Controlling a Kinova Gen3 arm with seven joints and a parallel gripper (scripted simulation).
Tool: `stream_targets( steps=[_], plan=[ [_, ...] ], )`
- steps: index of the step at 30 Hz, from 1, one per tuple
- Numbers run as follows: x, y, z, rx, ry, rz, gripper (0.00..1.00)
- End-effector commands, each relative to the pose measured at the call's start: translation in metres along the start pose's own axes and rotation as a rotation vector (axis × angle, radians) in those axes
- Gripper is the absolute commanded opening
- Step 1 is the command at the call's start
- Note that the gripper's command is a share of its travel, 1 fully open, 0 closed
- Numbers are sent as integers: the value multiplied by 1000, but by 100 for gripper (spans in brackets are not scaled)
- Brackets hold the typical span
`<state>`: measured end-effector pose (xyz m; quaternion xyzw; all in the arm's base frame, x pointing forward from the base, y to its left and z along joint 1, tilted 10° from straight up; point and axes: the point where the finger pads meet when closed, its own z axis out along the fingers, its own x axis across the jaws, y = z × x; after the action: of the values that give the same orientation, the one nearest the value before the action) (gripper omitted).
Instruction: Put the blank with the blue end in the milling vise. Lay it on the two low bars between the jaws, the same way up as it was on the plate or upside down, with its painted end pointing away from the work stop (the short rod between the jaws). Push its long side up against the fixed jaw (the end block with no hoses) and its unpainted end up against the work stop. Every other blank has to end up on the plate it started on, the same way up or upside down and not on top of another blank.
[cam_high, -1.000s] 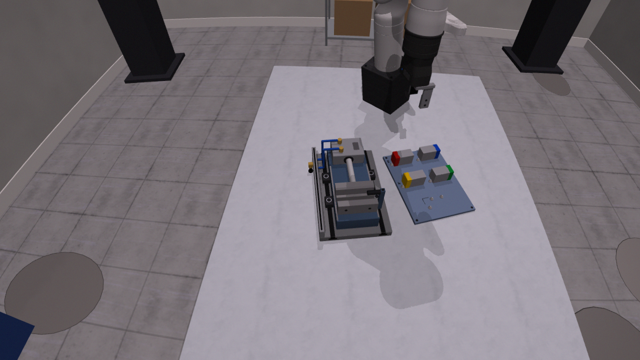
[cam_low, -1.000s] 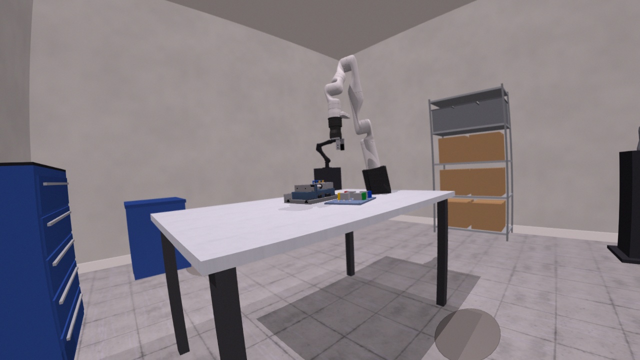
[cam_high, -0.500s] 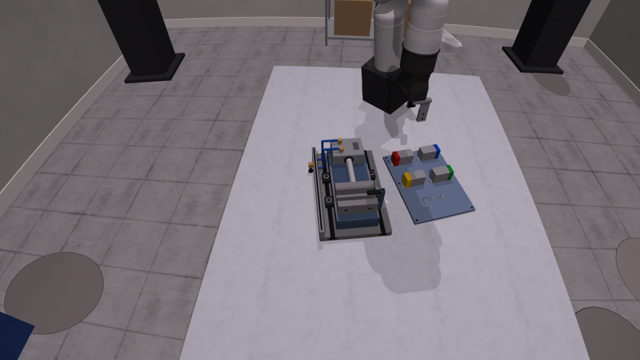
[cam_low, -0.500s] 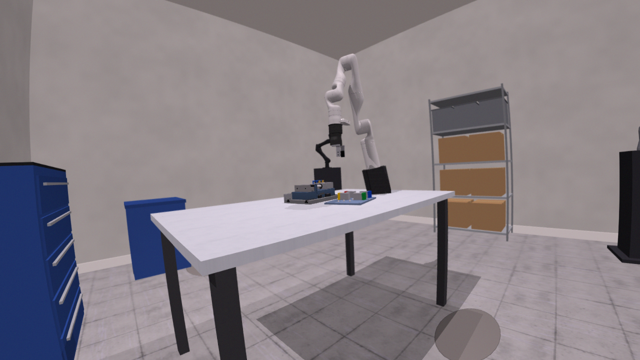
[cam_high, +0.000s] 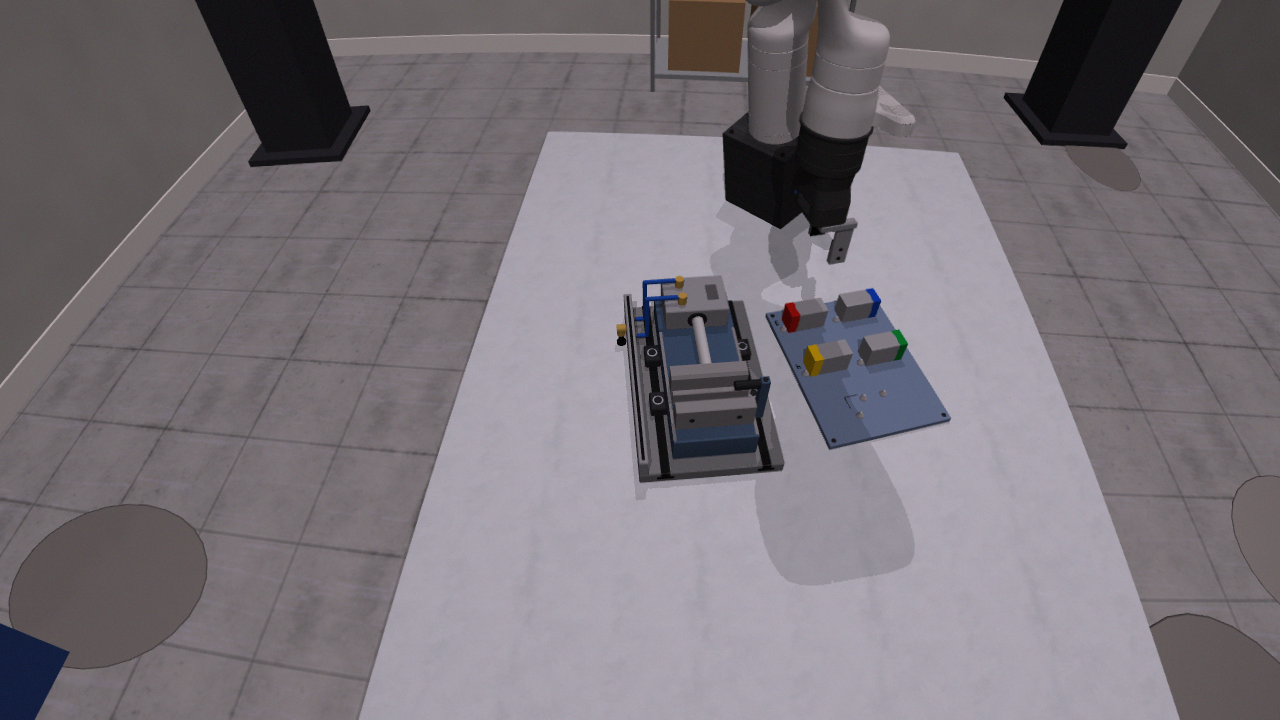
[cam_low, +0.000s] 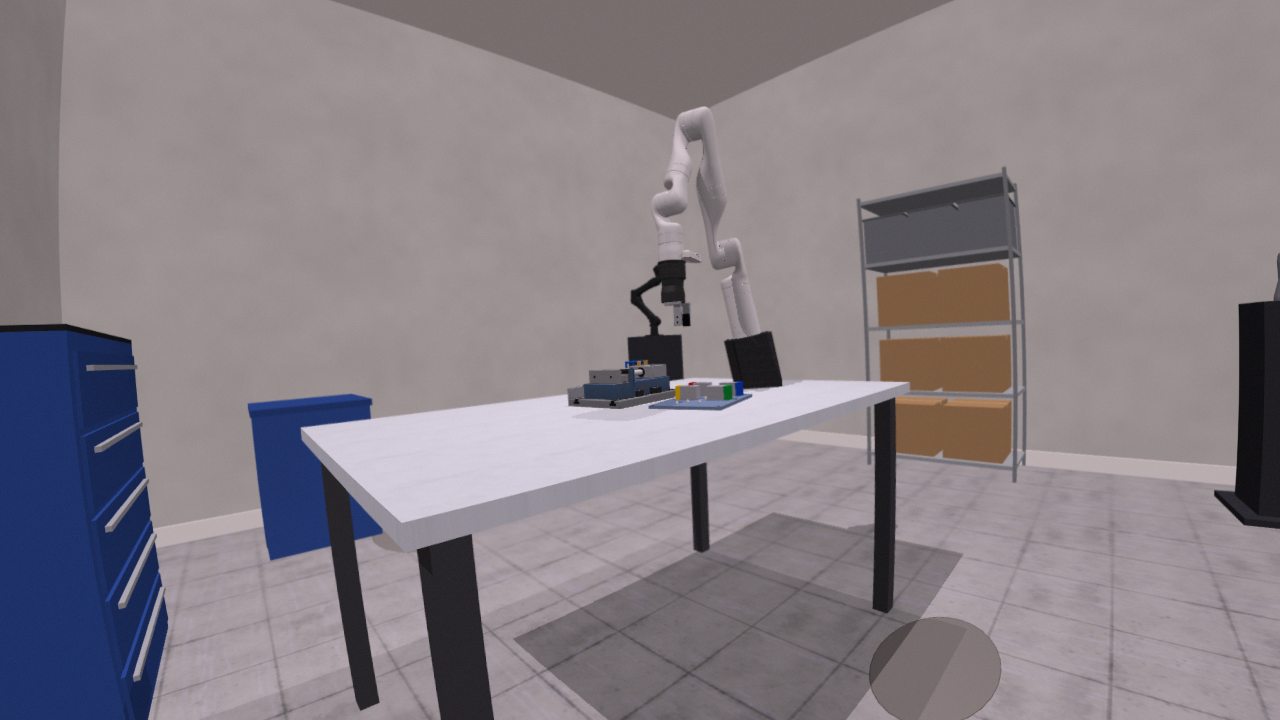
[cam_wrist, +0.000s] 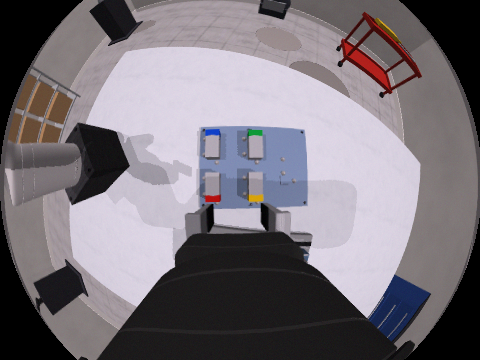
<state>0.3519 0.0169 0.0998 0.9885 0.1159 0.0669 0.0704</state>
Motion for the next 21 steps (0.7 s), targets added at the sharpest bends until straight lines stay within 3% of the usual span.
stream_targets(
  steps=[1,8,21],
  plan=[
    [-5,2,9,0,-11,3,100],
    [-9,4,23,-1,-19,4,100],
    [-8,4,16,-1,-16,3,100]
  ],
)
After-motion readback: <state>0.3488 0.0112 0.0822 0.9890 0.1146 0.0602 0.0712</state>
